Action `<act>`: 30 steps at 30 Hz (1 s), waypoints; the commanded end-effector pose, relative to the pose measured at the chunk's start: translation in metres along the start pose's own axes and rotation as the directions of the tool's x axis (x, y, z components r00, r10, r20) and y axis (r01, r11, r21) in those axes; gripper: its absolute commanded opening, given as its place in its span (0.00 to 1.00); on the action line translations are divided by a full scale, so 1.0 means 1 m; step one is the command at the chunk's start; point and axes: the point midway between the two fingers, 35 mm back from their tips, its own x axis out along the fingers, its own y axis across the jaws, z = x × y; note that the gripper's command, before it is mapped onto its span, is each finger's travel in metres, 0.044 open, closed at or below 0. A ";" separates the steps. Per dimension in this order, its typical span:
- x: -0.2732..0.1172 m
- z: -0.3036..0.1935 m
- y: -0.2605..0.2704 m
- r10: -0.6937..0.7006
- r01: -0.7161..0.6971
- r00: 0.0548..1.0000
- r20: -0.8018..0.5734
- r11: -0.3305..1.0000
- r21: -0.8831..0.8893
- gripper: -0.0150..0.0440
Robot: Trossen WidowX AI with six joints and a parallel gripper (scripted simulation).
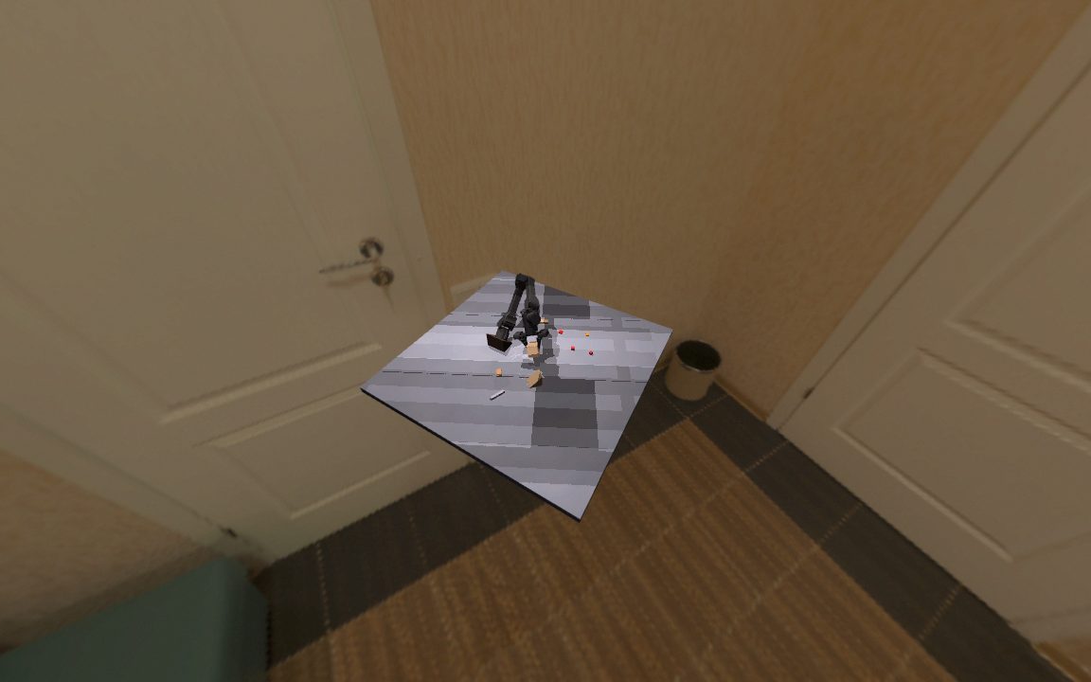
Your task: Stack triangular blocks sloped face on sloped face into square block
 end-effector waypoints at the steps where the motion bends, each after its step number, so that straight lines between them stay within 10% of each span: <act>1: 0.000 -0.003 -0.001 0.042 -0.048 0.998 0.041 0.988 0.146 0.25; 30: 0.000 -0.009 -0.009 0.263 -0.442 0.896 0.358 0.451 0.776 0.25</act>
